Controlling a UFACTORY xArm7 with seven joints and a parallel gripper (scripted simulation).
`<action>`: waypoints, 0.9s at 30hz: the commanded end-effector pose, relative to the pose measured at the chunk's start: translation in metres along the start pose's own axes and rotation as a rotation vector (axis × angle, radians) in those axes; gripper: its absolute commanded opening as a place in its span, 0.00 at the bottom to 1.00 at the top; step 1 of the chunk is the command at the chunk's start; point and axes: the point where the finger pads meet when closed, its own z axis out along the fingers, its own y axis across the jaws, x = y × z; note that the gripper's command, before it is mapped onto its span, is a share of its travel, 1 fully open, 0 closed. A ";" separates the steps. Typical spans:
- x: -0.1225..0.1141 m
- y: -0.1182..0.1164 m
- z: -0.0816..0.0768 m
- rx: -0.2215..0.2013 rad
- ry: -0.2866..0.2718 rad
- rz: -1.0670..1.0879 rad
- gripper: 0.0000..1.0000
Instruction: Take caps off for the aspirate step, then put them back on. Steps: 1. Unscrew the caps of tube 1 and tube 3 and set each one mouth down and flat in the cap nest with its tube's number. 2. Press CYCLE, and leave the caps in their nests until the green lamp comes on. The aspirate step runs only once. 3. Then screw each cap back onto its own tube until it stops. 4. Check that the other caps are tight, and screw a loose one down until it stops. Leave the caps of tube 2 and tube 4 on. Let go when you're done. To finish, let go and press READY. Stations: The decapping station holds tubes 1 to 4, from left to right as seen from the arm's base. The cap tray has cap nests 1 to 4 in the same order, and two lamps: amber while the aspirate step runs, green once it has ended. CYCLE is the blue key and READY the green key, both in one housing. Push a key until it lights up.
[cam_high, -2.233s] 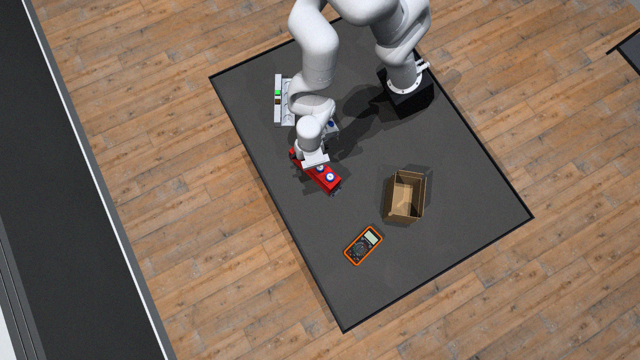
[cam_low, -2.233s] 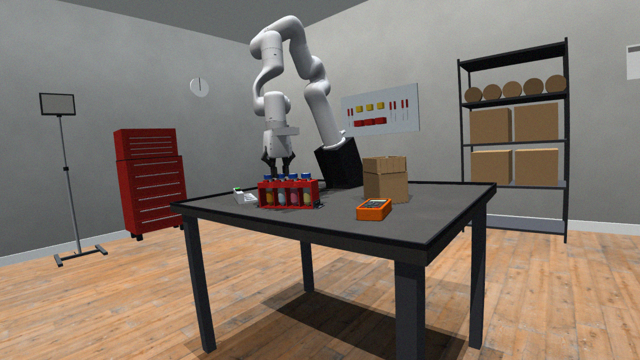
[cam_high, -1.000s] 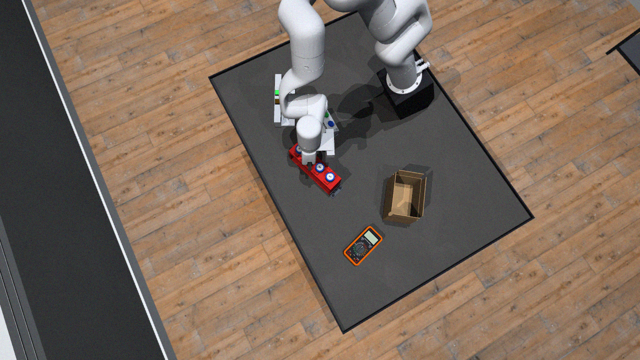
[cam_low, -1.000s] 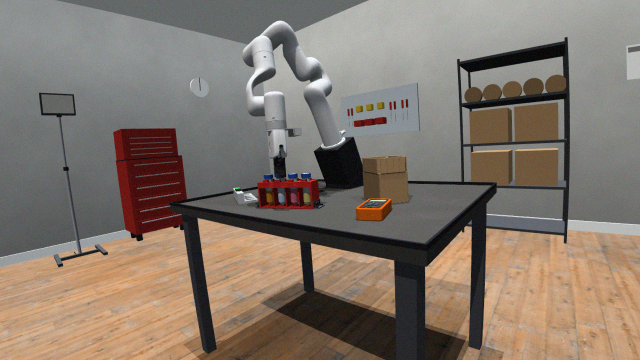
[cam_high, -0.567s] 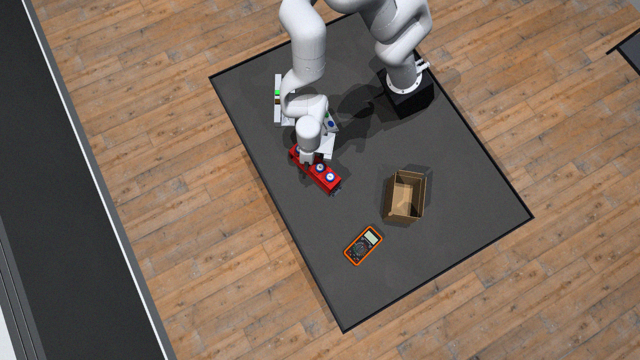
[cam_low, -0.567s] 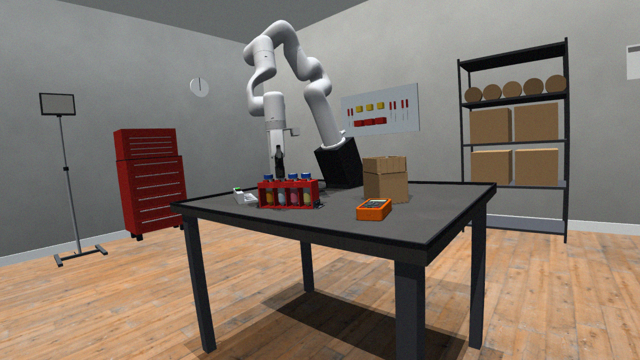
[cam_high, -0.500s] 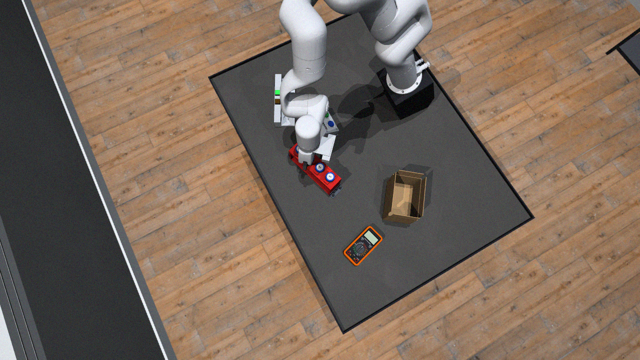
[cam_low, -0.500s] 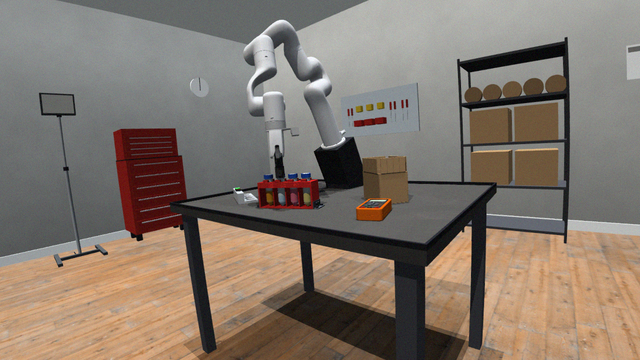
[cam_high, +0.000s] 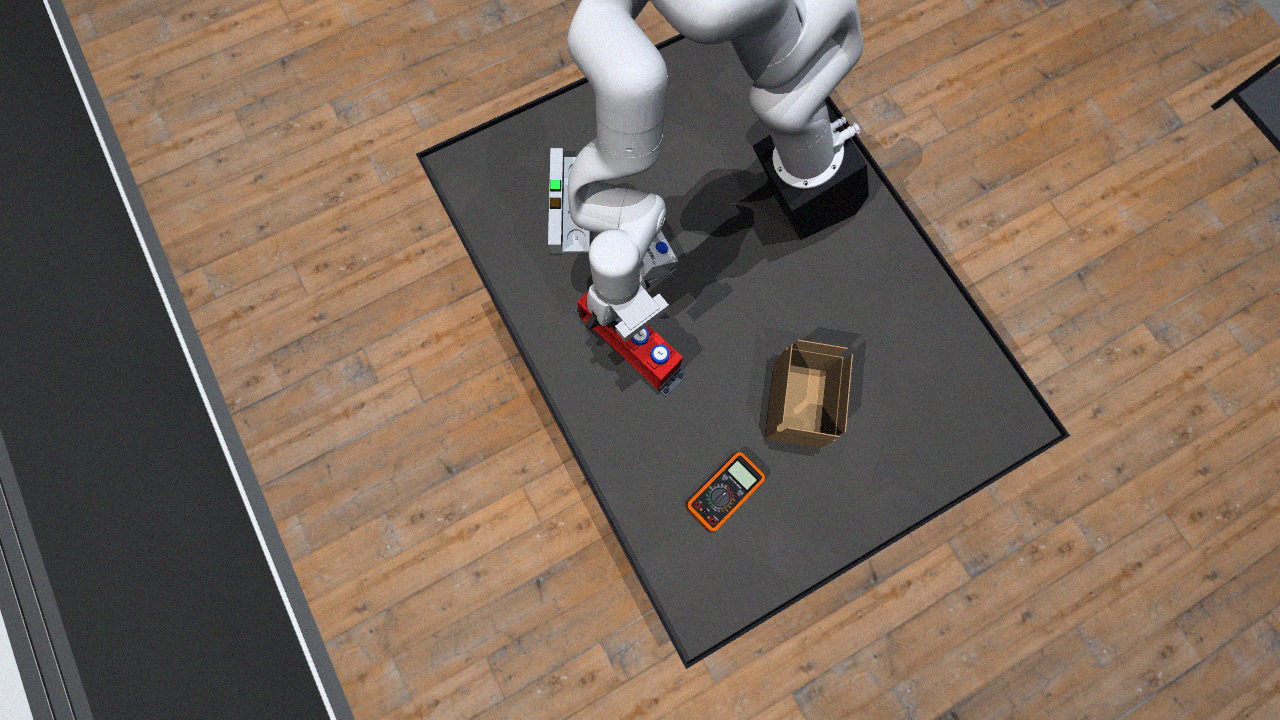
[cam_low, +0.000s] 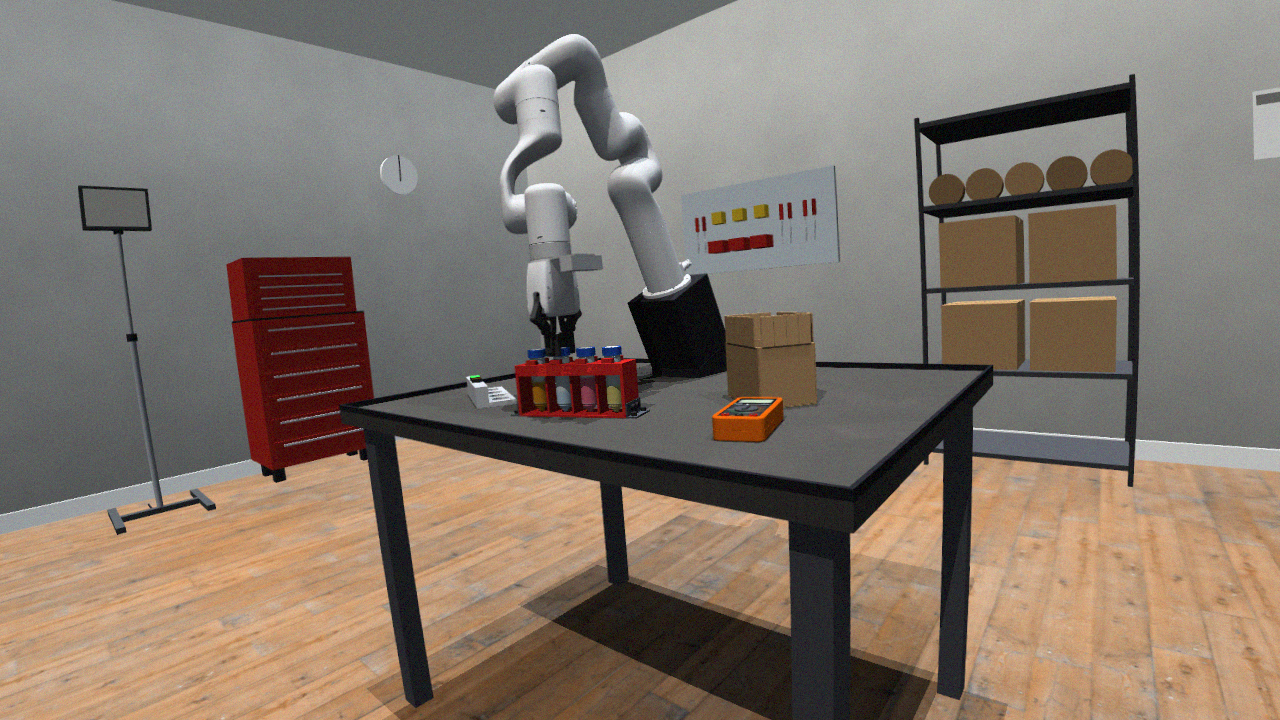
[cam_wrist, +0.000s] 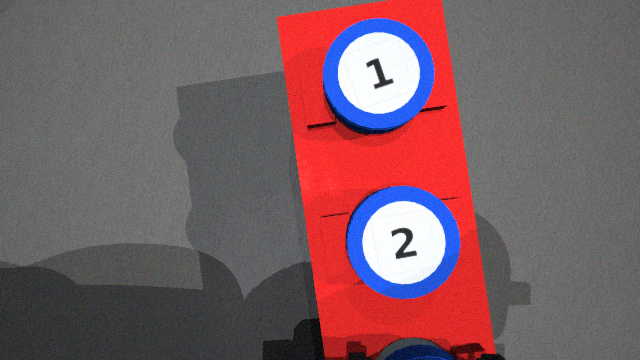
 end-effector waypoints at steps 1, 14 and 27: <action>0.001 0.001 0.000 -0.016 -0.012 0.213 0.00; 0.001 0.001 0.001 -0.019 -0.009 0.634 0.00; 0.001 0.001 0.000 -0.018 -0.009 0.551 0.46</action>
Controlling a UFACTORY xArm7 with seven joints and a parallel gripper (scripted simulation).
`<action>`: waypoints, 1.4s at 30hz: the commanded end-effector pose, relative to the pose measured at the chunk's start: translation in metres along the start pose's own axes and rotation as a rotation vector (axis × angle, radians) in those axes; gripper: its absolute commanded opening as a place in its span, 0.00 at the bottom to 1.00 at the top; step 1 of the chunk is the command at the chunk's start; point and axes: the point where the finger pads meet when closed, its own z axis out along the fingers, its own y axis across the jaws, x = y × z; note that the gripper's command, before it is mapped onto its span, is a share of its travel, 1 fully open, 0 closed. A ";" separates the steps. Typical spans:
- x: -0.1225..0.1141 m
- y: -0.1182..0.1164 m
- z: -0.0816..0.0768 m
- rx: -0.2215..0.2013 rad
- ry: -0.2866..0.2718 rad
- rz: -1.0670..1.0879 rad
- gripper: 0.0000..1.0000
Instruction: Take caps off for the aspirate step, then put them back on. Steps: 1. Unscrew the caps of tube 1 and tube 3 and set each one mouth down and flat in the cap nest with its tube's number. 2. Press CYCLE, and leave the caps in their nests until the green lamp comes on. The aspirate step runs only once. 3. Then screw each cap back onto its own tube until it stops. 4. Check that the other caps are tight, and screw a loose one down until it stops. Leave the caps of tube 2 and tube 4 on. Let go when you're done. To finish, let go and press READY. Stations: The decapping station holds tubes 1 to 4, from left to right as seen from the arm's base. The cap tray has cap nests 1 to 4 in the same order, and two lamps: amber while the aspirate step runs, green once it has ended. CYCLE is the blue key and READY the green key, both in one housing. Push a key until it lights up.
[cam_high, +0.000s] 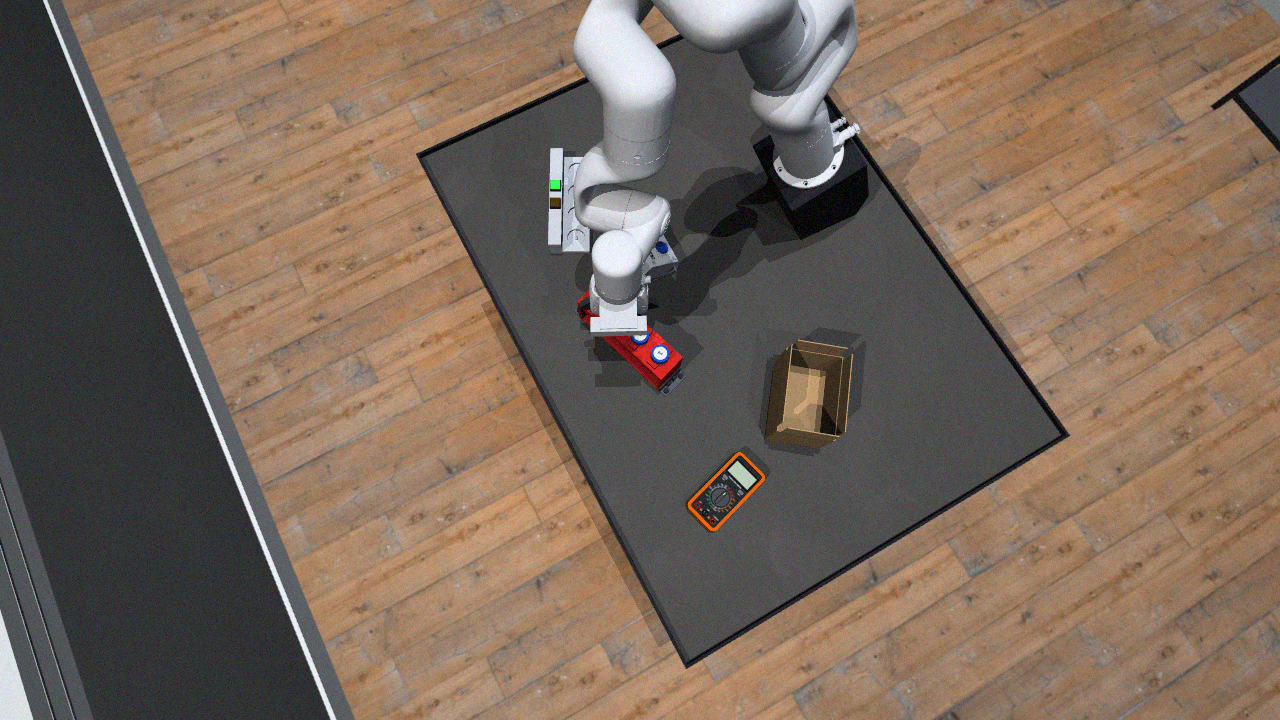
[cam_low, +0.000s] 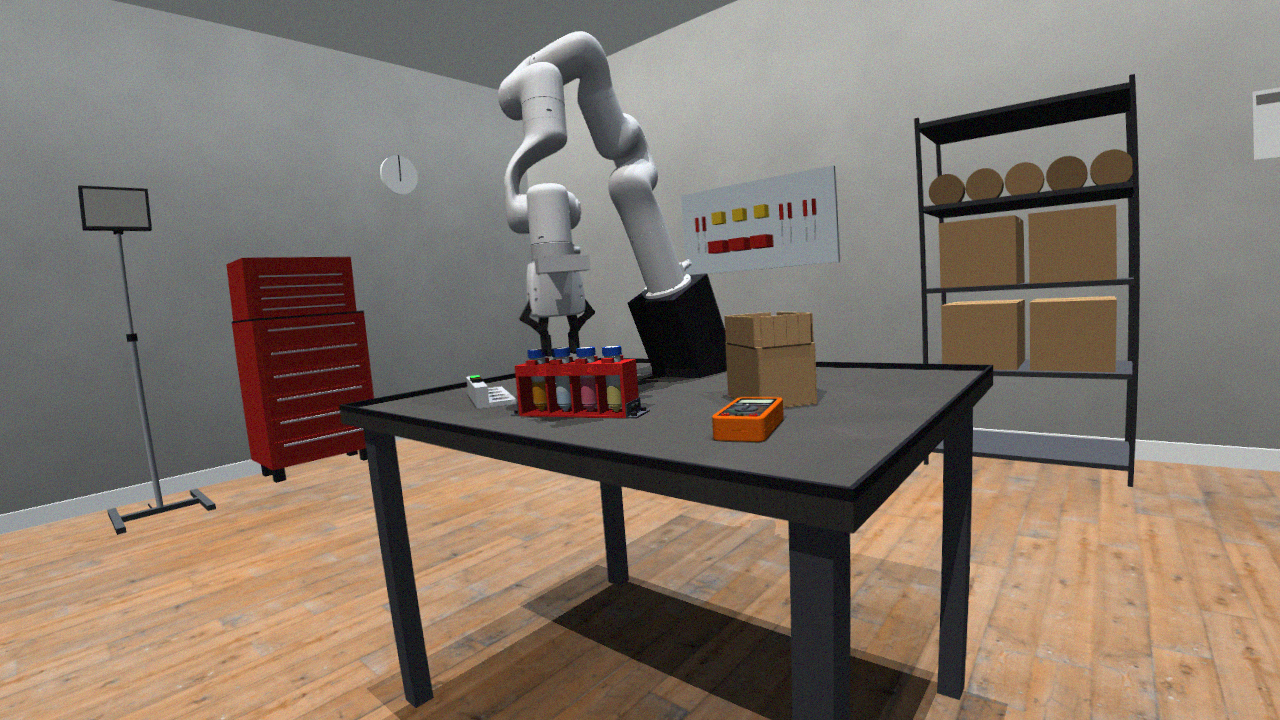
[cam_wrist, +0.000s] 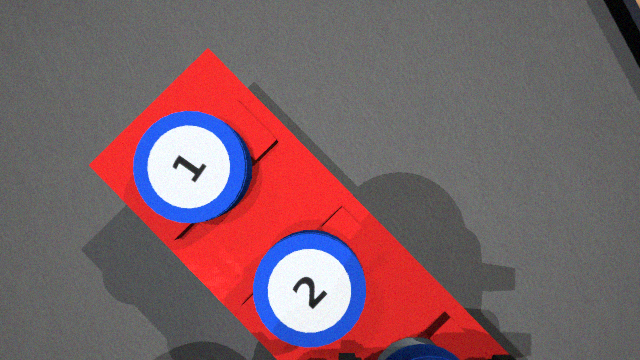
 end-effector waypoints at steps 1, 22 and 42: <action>0.001 0.001 0.000 -0.008 0.000 -0.083 0.46; 0.001 0.001 0.000 -0.010 -0.006 -1.283 0.46; 0.001 0.001 0.000 -0.007 -0.006 -1.570 0.00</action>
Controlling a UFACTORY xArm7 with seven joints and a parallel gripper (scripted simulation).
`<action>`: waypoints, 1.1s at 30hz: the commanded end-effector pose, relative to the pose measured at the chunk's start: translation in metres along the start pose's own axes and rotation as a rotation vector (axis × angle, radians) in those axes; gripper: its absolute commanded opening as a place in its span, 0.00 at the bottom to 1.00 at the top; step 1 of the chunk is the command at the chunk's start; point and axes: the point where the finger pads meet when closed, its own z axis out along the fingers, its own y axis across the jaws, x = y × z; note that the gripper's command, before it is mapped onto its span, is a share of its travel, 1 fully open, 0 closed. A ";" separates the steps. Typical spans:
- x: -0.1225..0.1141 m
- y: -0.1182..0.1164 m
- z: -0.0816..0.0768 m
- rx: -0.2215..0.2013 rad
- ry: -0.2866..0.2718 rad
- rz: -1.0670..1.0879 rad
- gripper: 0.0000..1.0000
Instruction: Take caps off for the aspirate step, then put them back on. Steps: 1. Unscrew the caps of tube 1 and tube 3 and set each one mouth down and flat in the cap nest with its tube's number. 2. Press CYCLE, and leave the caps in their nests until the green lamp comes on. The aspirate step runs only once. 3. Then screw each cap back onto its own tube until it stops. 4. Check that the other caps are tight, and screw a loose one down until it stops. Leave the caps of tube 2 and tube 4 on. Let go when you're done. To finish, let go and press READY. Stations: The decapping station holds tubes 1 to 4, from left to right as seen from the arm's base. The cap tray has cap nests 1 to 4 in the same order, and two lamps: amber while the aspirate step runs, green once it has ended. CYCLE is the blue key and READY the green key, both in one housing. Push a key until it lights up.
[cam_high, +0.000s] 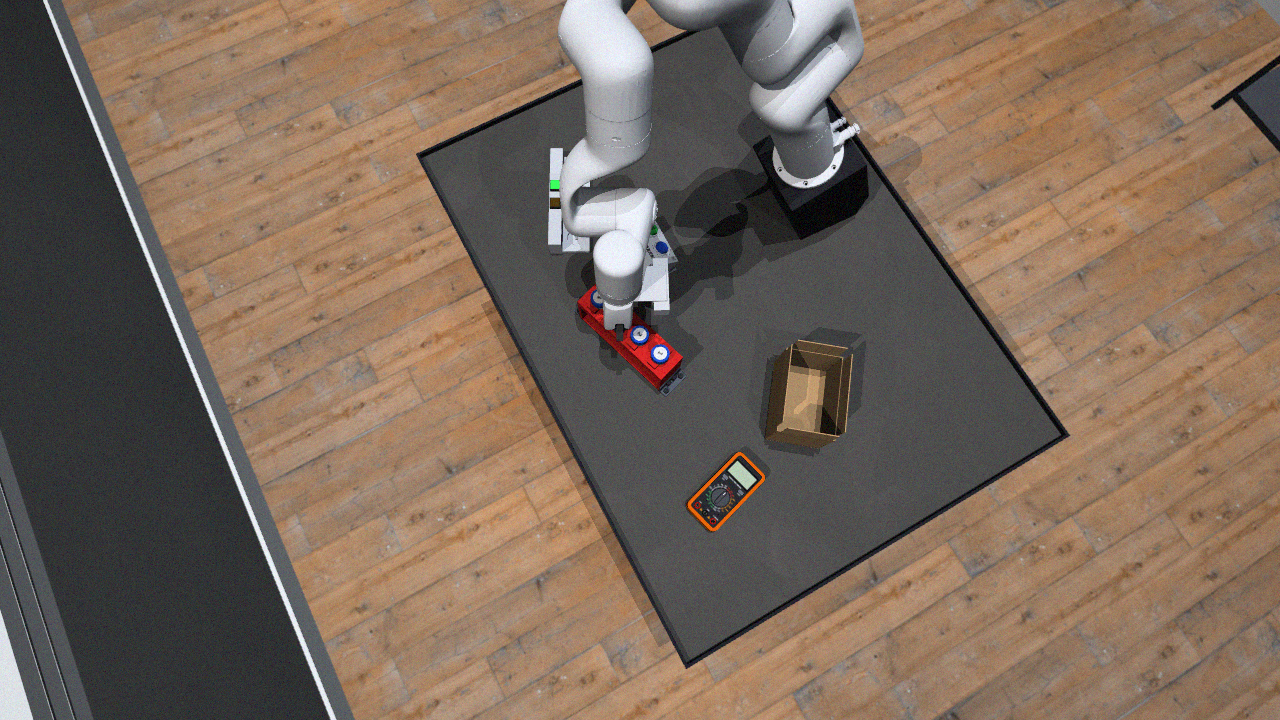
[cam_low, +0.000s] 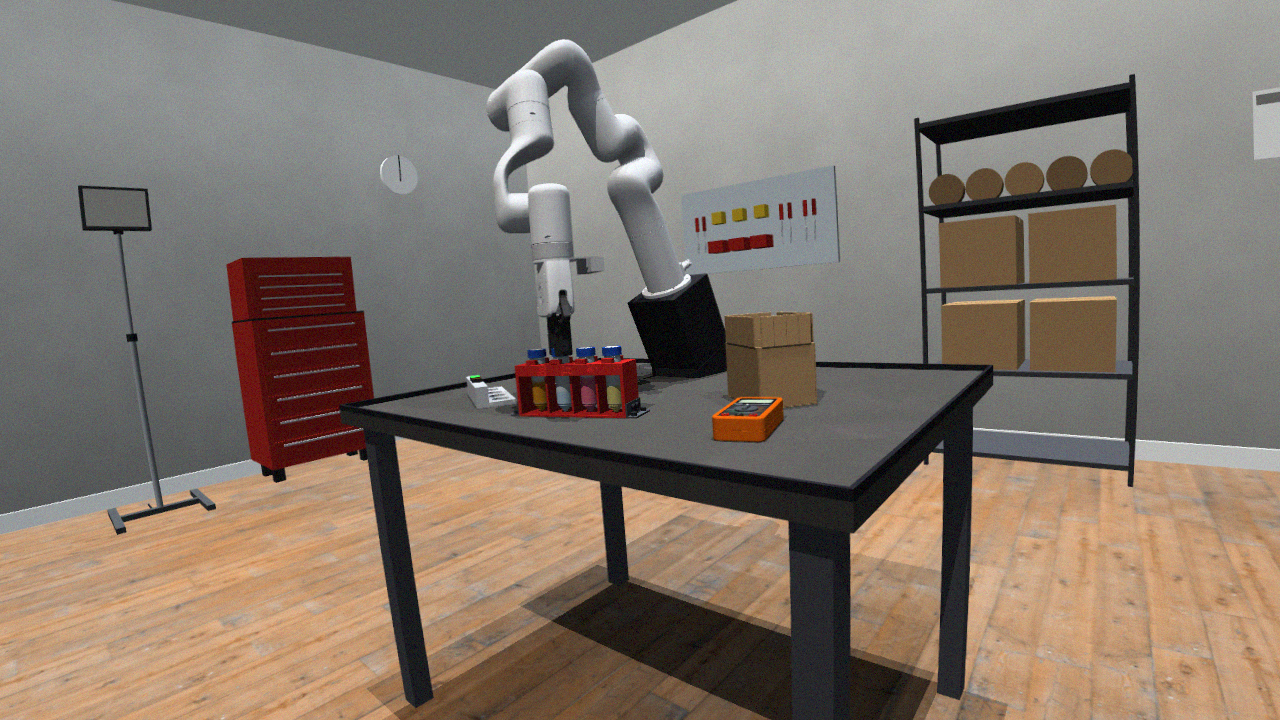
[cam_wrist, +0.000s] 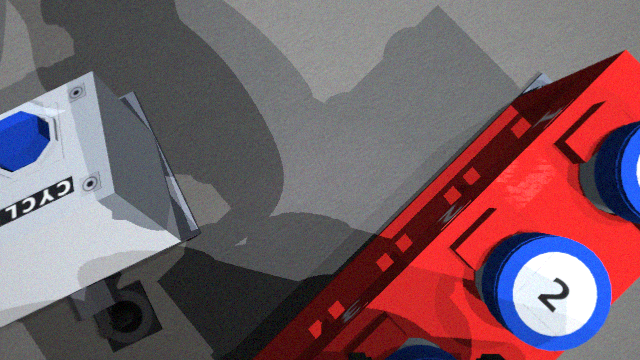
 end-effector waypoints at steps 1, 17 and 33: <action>-0.001 0.001 0.000 0.002 0.003 -0.002 0.00; -0.001 0.001 0.000 0.002 0.003 0.398 0.00; -0.001 0.001 0.000 0.003 0.002 1.098 0.00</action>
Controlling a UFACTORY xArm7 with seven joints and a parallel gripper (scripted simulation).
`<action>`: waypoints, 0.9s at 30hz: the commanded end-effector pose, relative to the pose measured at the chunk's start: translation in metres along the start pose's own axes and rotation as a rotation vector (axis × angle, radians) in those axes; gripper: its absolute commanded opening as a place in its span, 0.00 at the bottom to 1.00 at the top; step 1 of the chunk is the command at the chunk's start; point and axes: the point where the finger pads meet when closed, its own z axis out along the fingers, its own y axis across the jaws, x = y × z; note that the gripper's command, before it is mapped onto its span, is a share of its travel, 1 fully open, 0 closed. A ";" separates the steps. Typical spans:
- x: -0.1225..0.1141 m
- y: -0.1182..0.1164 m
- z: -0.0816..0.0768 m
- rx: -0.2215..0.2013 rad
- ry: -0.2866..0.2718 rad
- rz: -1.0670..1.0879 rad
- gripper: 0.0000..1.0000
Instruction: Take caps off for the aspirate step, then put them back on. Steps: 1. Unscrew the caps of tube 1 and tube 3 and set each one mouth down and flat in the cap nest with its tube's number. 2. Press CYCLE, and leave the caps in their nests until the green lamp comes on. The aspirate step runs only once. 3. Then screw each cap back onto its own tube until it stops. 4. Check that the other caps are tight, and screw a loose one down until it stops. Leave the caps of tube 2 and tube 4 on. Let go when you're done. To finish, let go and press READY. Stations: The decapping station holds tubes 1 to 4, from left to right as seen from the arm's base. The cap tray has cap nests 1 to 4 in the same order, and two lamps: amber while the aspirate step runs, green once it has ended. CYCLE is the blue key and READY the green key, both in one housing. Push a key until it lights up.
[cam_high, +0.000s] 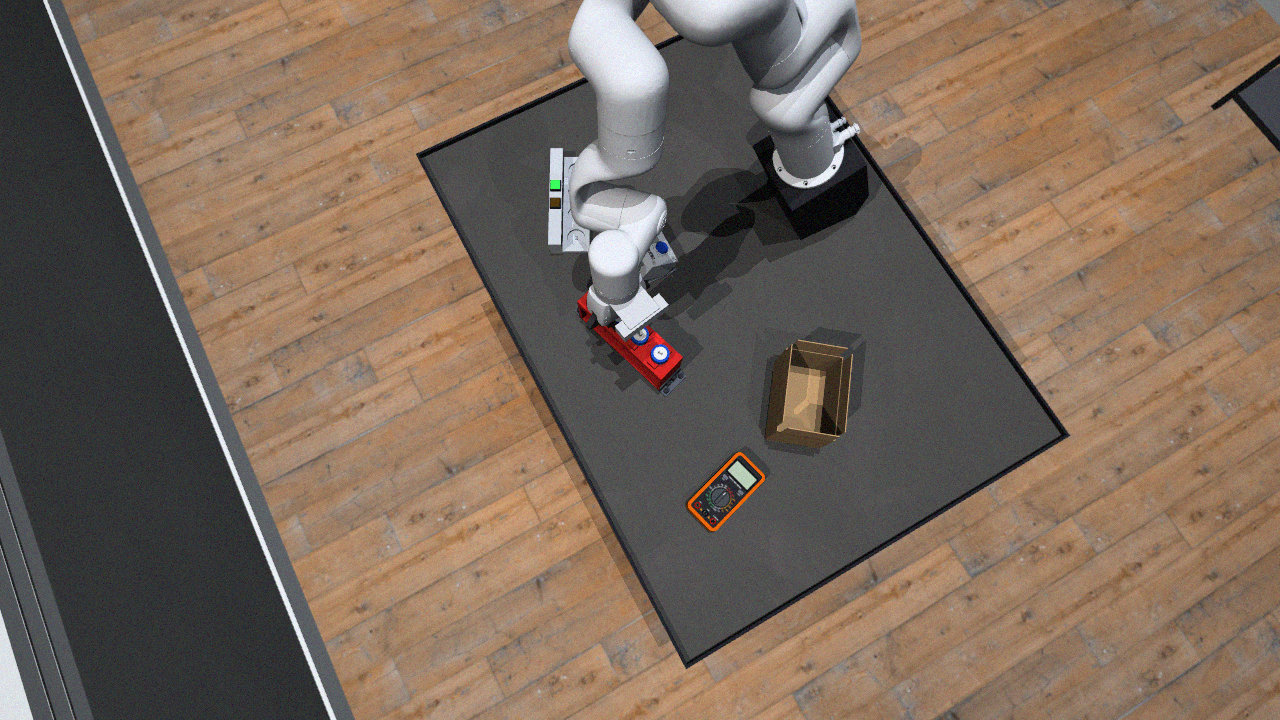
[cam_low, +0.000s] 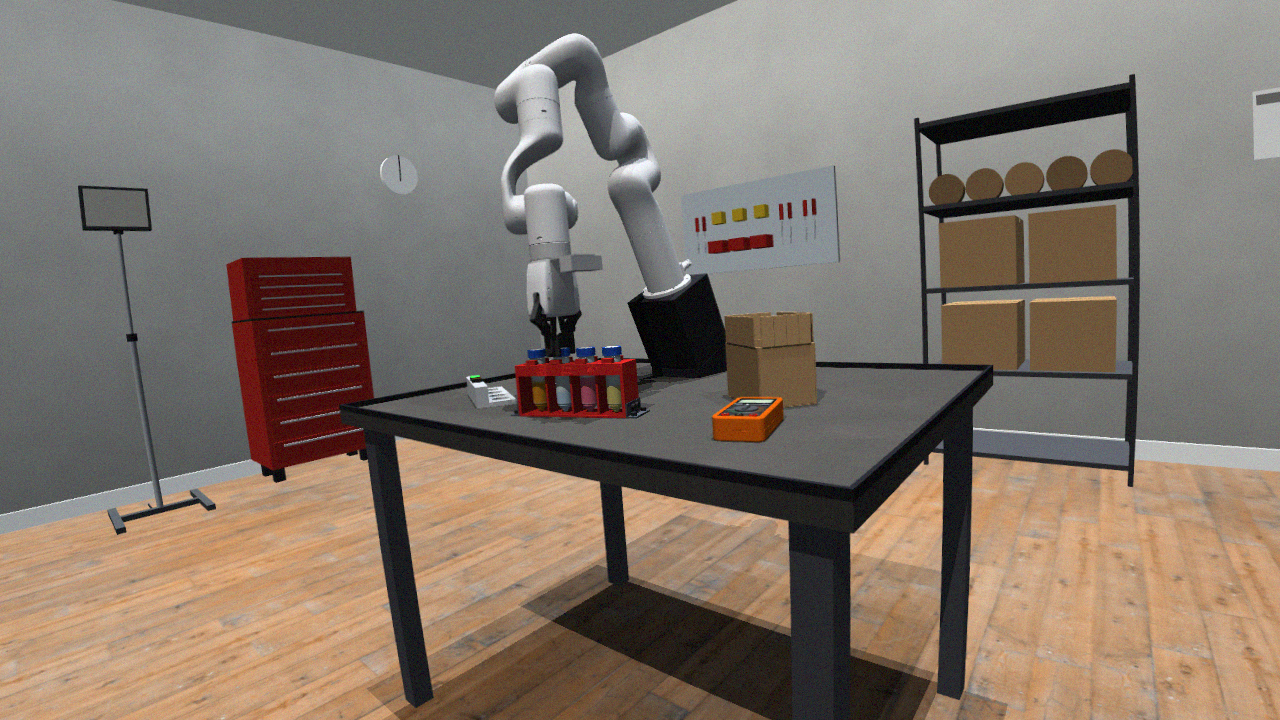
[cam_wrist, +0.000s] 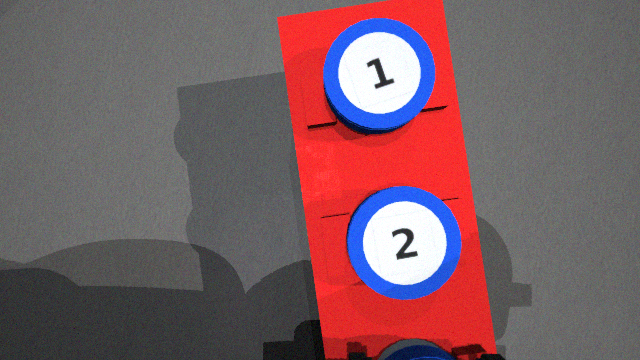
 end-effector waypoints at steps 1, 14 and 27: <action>0.000 0.001 0.000 -0.018 -0.015 0.214 0.00; 0.000 0.001 0.001 -0.022 -0.011 0.634 0.00; 0.000 0.001 0.000 -0.021 -0.012 0.551 0.46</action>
